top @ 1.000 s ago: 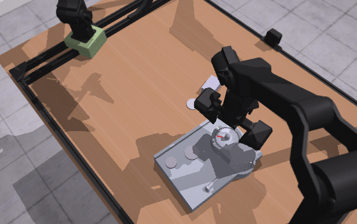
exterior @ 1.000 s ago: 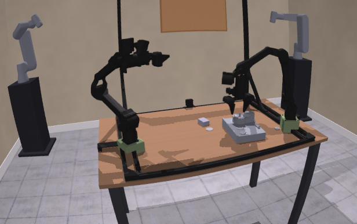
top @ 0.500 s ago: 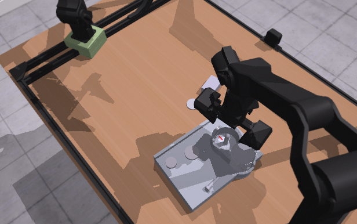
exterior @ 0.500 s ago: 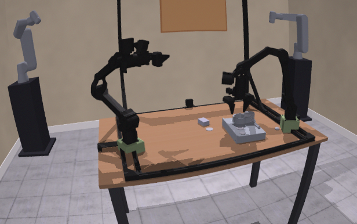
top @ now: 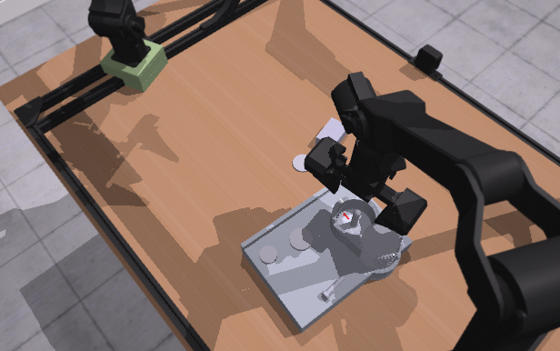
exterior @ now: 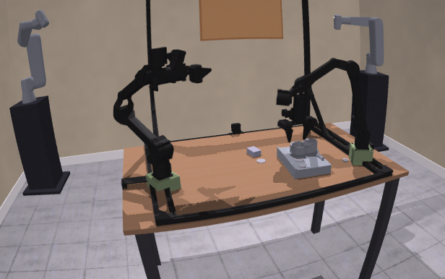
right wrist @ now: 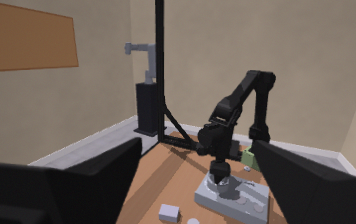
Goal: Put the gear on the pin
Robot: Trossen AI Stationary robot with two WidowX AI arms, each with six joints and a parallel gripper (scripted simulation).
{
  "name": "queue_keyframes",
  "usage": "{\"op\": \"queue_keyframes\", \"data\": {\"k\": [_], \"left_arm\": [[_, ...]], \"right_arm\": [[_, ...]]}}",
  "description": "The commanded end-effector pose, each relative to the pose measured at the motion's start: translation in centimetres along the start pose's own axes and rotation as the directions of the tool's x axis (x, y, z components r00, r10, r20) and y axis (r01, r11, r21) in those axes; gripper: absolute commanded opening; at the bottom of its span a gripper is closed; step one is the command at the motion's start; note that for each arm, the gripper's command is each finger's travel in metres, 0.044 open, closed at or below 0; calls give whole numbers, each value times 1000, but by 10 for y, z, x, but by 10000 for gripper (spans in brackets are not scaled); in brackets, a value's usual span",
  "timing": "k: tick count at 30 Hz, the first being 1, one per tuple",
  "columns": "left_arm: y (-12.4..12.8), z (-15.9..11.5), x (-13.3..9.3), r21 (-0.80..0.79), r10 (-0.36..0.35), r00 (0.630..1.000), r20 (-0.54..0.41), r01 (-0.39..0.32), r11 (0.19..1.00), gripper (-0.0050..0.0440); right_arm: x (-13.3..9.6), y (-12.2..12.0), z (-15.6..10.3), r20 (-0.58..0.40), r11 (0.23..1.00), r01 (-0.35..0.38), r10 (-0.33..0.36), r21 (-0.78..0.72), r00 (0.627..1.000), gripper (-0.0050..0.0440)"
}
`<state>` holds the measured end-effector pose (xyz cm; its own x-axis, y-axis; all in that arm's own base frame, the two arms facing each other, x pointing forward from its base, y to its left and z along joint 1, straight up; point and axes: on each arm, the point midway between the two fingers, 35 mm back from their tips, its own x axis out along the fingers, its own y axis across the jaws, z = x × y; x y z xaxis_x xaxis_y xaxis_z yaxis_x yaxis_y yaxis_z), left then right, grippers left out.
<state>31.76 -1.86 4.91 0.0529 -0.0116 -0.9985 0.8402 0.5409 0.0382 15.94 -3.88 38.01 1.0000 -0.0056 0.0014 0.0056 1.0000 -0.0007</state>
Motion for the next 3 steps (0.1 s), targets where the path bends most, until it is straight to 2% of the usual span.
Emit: {"op": "queue_keyframes", "data": {"k": [1, 3], "left_arm": [[-8, -7, 12, 1, -38, 999, -38, 38, 999, 400], [-8, -7, 12, 1, -38, 999, -38, 38, 999, 400]], "right_arm": [[0, 1, 0, 0, 1000, -5, 5, 1, 1000, 400], [0, 1, 0, 0, 1000, -5, 5, 1, 1000, 400]]}}
